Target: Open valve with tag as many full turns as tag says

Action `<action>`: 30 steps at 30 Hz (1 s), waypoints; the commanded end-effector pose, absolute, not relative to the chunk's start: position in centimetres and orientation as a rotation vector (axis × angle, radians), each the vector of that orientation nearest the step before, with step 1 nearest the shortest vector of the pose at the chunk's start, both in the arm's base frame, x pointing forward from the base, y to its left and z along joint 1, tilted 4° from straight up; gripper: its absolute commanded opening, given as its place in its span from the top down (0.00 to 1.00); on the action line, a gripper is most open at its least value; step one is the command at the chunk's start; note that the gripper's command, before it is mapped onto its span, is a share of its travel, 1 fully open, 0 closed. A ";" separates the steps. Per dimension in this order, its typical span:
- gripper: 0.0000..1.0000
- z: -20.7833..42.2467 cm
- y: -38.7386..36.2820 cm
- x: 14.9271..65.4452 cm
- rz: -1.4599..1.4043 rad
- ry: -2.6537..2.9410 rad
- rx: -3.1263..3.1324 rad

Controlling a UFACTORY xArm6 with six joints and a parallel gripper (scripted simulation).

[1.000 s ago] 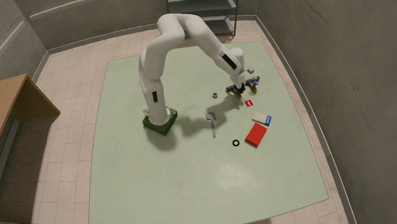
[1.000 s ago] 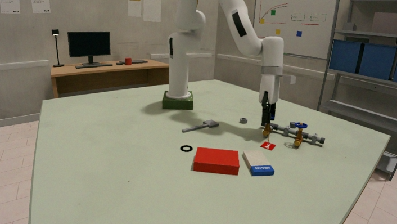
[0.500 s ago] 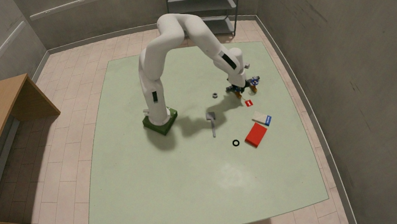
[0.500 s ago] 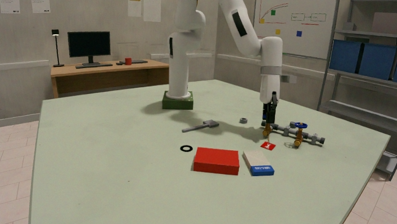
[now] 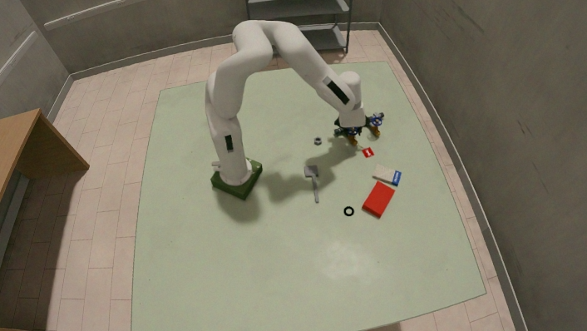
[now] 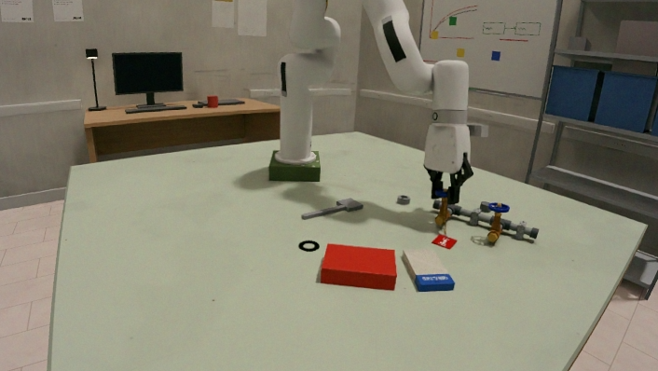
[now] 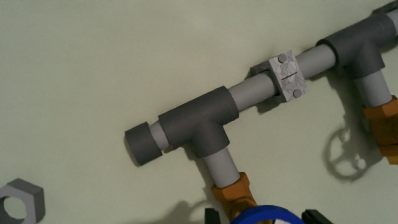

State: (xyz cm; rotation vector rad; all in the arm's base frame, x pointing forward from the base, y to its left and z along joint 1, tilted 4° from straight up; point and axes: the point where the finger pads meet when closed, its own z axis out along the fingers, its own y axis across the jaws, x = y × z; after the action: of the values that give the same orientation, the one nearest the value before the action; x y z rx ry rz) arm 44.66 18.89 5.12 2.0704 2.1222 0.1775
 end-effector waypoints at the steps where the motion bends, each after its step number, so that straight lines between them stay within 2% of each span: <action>1: 1.00 5.3 19.0 44.8 0.155 2.263 2.039; 12: 1.00 5.3 19.0 44.8 0.155 2.263 2.039; 13: 0.00 5.3 19.0 44.8 0.155 2.263 2.039; 30: 0.00 5.3 19.0 44.8 0.155 2.263 2.039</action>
State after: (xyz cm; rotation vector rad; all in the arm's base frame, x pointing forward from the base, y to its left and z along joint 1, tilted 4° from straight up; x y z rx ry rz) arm 44.64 18.93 5.12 2.0402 2.2650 0.1480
